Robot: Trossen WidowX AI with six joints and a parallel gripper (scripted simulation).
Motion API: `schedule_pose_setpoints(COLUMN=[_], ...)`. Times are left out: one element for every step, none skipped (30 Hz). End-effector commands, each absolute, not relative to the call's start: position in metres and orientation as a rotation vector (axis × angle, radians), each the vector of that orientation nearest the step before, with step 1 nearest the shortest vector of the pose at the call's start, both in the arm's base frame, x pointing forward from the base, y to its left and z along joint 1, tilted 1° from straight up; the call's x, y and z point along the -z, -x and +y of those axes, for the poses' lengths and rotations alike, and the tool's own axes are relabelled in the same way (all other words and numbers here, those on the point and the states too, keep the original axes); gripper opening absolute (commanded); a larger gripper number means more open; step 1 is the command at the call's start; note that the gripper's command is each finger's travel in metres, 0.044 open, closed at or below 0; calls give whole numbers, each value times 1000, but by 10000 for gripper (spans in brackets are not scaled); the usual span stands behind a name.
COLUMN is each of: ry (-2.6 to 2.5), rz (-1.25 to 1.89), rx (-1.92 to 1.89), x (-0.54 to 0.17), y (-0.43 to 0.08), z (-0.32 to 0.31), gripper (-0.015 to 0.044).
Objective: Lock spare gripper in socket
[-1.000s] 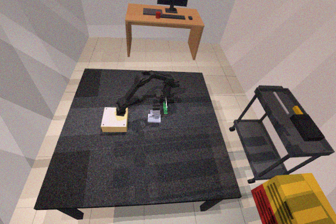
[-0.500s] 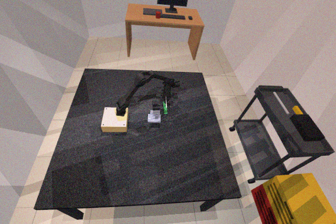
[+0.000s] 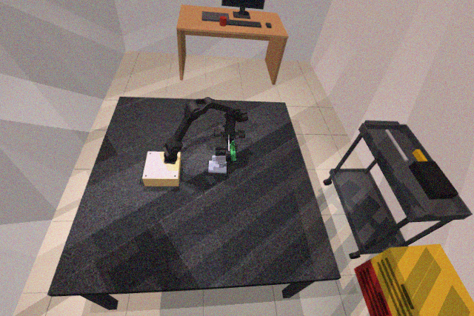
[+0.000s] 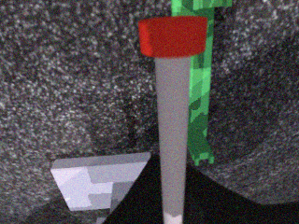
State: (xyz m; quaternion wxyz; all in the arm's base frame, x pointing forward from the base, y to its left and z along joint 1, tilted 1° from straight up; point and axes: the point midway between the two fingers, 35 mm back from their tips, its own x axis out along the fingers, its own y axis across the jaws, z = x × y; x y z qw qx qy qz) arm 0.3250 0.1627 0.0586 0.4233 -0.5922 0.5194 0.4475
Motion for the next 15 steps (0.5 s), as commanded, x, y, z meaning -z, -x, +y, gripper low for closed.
schedule_pose_setpoints(ry=[1474, 1472, 1471, 1470, 1469, 1467, 1466, 1465, 1463, 1462, 1461, 1460, 1460, 1460, 1460], rz=[1296, 1296, 1297, 1298, 1298, 1299, 1300, 1300, 1301, 1302, 1302, 1303, 1303, 1303, 1303], rx=[-1118, -1118, -1118, -1117, -1117, -1117, -1117, -1117, -1117, -1116, -1116, -1116, -1116, -1116, -1116], x=[-62, -63, -63, -64, -64, -65, -65, -66, -66, -67, -67, -67, -67, -66, -64], y=[-315, -312, -309, -306, -303, -300, -298, -295, -292, -289, -287, -285, -285, -285, -285], z=[162, 161, 160, 160, 159, 159, 158, 157, 157, 156, 155, 155, 155, 155, 155], gripper=[0, 0, 0, 0, 0, 0, 0, 0, 0, 0, 0, 0, 0, 0, 0])
